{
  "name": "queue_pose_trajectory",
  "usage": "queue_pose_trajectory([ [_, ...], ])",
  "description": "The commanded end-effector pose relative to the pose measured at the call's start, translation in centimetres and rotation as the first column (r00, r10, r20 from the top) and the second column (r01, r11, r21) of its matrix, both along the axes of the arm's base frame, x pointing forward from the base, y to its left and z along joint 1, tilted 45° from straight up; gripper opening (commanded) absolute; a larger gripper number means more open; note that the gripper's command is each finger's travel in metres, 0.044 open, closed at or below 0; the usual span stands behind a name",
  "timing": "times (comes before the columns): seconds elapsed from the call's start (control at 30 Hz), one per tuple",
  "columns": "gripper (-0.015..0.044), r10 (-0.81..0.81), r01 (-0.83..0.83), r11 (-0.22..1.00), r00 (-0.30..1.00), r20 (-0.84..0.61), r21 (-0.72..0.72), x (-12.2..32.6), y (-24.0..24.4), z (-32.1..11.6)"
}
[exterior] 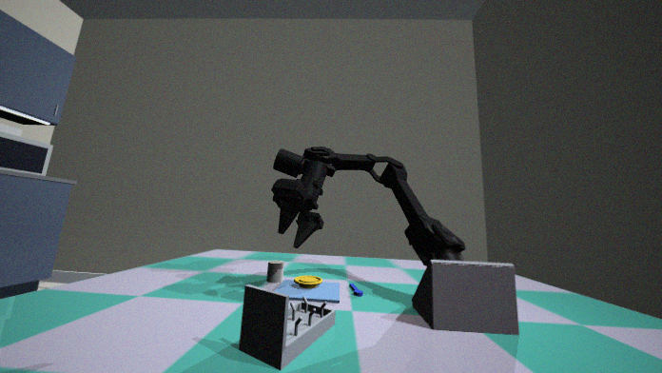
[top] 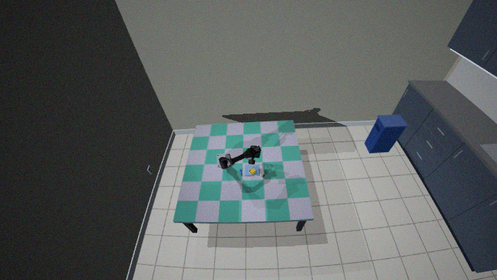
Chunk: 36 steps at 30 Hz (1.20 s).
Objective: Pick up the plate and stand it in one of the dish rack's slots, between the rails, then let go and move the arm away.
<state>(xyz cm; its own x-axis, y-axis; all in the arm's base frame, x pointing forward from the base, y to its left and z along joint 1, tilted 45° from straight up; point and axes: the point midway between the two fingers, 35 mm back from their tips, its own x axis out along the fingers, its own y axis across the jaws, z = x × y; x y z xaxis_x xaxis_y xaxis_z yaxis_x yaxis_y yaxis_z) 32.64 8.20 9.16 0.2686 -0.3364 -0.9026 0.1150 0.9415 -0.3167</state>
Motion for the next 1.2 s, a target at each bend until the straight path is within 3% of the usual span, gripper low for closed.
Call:
queue_pose_trajectory([
  [0.0,0.04,0.002,-0.008,0.993,0.999,-0.045,-0.121,-0.1,-3.0,0.6],
  [0.4,0.04,-0.015,-0.092,0.9,0.97,-0.242,-0.426,-1.6,-10.9,3.0],
  [1.17,0.04,-0.017,-0.094,0.899,0.969,-0.246,-0.429,-1.3,-12.8,1.1],
])
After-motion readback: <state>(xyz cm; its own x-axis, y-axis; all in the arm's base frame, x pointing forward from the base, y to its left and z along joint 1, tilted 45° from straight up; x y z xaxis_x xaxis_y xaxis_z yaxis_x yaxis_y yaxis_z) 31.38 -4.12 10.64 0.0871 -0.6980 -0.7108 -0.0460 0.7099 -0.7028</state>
